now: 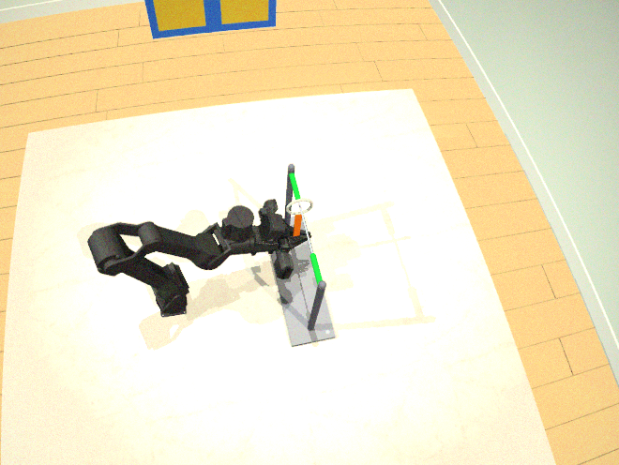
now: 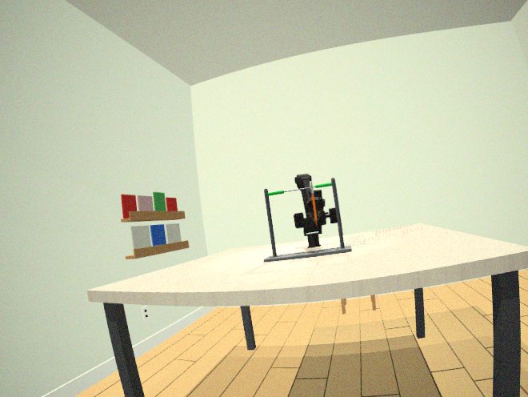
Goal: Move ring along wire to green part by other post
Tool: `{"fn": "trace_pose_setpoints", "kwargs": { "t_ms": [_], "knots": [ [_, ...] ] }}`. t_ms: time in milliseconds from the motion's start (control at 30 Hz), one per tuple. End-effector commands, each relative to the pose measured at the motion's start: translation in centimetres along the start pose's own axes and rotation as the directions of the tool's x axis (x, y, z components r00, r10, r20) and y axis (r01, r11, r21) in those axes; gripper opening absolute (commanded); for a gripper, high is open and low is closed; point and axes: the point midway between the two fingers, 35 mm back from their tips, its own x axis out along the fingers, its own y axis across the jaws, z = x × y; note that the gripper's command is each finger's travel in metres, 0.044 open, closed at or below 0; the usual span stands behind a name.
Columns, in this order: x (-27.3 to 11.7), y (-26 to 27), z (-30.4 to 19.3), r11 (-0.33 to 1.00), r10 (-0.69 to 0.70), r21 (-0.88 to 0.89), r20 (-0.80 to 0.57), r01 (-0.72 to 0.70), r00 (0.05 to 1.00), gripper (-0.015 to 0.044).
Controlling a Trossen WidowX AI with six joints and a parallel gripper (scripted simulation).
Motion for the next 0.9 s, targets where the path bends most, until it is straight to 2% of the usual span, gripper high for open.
{"fn": "trace_pose_setpoints", "kwargs": {
  "t_ms": [0,867],
  "knots": [
    [0.1,0.4,0.3,1.0,-0.004,0.006,0.01,0.004,1.0,-0.015],
    [0.2,3.0,0.4,1.0,0.005,0.007,0.008,-0.005,1.0,-0.015]
  ]
}}
